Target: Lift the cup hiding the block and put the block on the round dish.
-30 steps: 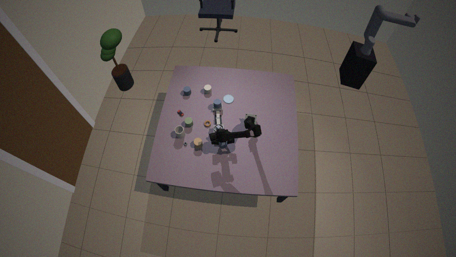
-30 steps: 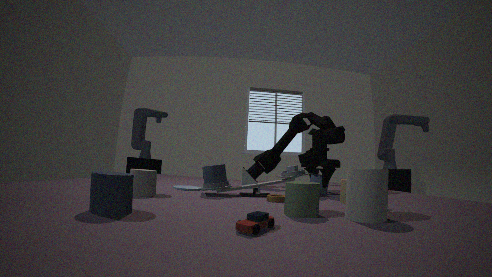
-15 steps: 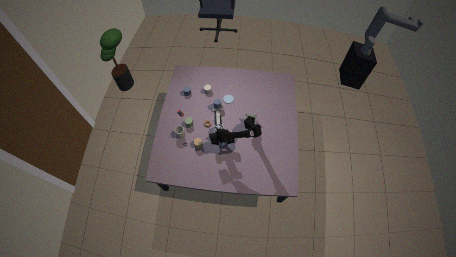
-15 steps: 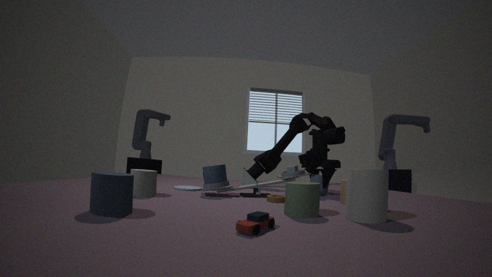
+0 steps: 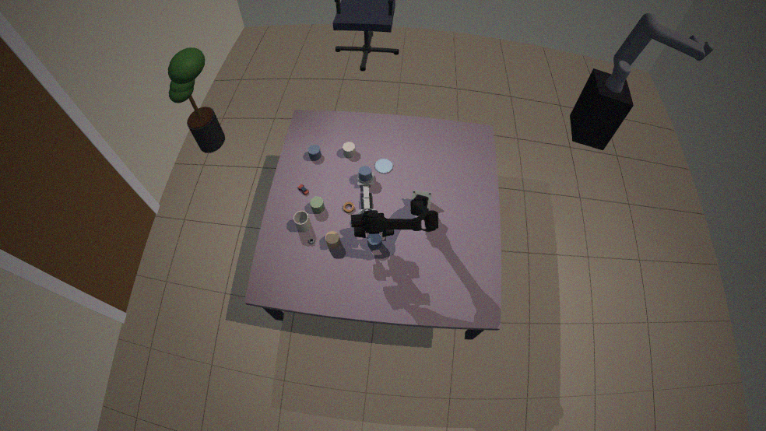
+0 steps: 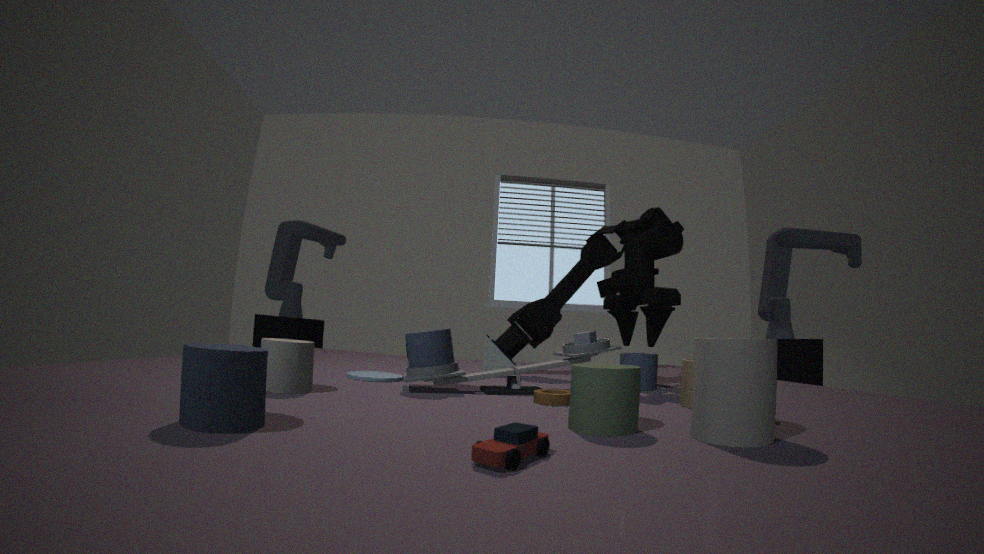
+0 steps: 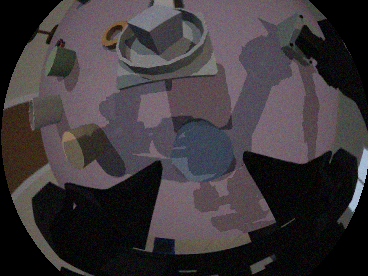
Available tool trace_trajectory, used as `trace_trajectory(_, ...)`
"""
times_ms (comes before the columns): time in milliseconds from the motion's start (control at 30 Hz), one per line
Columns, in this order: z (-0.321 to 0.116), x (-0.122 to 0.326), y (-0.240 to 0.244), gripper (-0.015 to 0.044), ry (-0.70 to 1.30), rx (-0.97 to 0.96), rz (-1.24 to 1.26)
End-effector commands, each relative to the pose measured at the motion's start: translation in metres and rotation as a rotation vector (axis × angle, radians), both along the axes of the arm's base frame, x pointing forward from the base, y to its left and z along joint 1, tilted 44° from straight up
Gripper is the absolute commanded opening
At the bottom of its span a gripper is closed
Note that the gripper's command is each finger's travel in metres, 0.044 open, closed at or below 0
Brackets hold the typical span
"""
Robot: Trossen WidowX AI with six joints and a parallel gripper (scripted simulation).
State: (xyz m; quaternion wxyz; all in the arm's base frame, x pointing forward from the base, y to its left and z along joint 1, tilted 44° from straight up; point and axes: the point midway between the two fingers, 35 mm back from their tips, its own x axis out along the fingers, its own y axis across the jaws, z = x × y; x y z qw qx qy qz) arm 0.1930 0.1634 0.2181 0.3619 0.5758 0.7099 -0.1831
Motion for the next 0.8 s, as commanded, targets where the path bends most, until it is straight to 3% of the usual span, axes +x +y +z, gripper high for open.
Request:
trace_trajectory(0,0.008,0.010,-0.014,0.0335,-0.049,-0.012,-0.054)
trace_trajectory(100,0.007,0.017,-0.023,0.0260,-0.086,-0.021,-0.046)
trace_trajectory(767,-0.036,0.064,-0.097,0.0260,-0.407,0.019,0.433)
